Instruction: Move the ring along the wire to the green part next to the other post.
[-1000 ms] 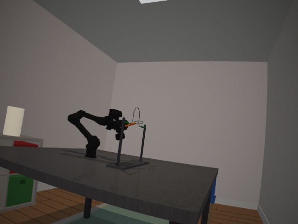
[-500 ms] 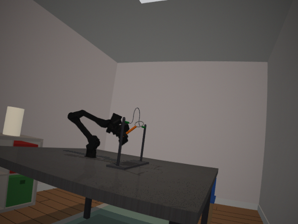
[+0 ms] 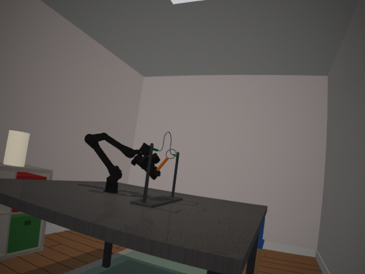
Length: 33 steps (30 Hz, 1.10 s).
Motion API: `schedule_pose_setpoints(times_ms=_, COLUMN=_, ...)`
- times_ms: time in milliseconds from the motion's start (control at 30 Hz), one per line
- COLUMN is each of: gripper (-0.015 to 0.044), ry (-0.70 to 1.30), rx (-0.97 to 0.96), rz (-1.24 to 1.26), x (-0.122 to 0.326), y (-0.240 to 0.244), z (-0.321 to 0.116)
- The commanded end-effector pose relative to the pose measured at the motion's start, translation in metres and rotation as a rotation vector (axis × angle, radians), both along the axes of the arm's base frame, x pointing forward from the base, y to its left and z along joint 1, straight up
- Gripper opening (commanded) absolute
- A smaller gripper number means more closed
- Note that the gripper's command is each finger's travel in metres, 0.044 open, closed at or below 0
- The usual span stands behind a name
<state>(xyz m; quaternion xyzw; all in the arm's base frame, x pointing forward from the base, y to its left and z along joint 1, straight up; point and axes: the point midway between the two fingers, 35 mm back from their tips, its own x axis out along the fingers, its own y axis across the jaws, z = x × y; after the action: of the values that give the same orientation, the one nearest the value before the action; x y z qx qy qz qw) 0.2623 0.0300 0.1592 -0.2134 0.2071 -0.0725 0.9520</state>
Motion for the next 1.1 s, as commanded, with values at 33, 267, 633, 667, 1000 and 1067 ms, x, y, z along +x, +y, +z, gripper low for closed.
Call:
schedule_pose_setpoints(times_ms=33, gripper=-0.0150, ry=0.005, rx=0.103, rz=-0.003, x=-0.001, y=0.016, z=-0.005)
schedule_pose_setpoints(times_ms=267, gripper=-0.0150, ry=0.014, rx=0.229, rz=-0.002, x=-0.003, y=0.038, z=-0.010)
schedule_pose_setpoints(times_ms=633, gripper=-0.0150, ry=0.022, rx=0.354, rz=0.001, x=-0.005, y=0.064, z=-0.012)
schedule_pose_setpoints(times_ms=667, gripper=-0.0150, ry=0.022, rx=0.361, rz=0.001, x=-0.005, y=0.066, z=-0.012)
schedule_pose_setpoints(times_ms=1000, gripper=-0.0150, ry=0.024, rx=0.404, rz=0.002, x=-0.006, y=0.082, z=-0.012)
schedule_pose_setpoints(times_ms=1067, gripper=-0.0150, ry=0.024, rx=0.408, rz=0.003, x=-0.006, y=0.084, z=-0.012)
